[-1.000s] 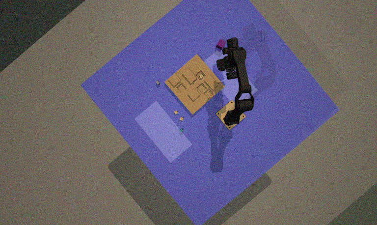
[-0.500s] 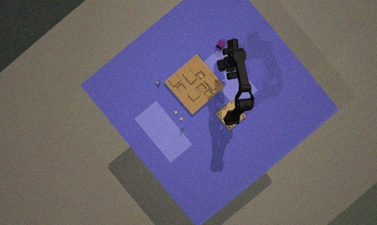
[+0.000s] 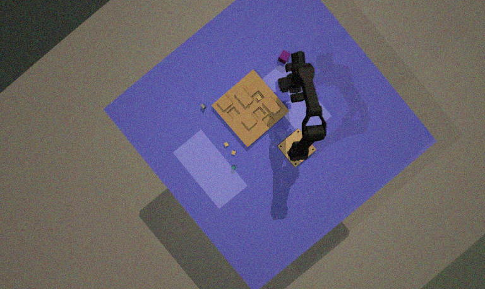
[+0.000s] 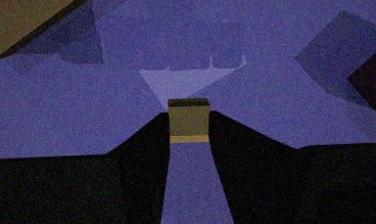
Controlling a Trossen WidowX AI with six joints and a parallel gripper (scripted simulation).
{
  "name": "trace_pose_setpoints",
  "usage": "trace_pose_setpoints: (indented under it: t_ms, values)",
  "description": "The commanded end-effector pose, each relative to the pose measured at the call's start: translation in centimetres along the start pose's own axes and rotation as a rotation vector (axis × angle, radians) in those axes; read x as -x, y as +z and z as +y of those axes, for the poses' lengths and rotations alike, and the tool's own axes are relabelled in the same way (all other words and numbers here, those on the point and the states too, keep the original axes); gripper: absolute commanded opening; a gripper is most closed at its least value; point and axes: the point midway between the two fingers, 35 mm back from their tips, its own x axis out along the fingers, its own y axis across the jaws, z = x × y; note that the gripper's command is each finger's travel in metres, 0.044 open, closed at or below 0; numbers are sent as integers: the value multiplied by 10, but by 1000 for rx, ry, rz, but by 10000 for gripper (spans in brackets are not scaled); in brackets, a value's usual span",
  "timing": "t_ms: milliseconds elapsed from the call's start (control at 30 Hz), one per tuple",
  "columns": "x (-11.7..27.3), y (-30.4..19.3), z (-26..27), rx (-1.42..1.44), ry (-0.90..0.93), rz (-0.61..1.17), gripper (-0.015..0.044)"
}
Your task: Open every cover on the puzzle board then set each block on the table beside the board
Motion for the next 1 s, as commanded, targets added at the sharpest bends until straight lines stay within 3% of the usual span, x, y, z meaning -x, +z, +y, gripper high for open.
trace_pose_setpoints:
  t_ms: [0, 967]
  values:
    - [-8, 1, 1, 5, 4, -6, 80]
    - [-55, 1, 4, 5, 4, -6, 80]
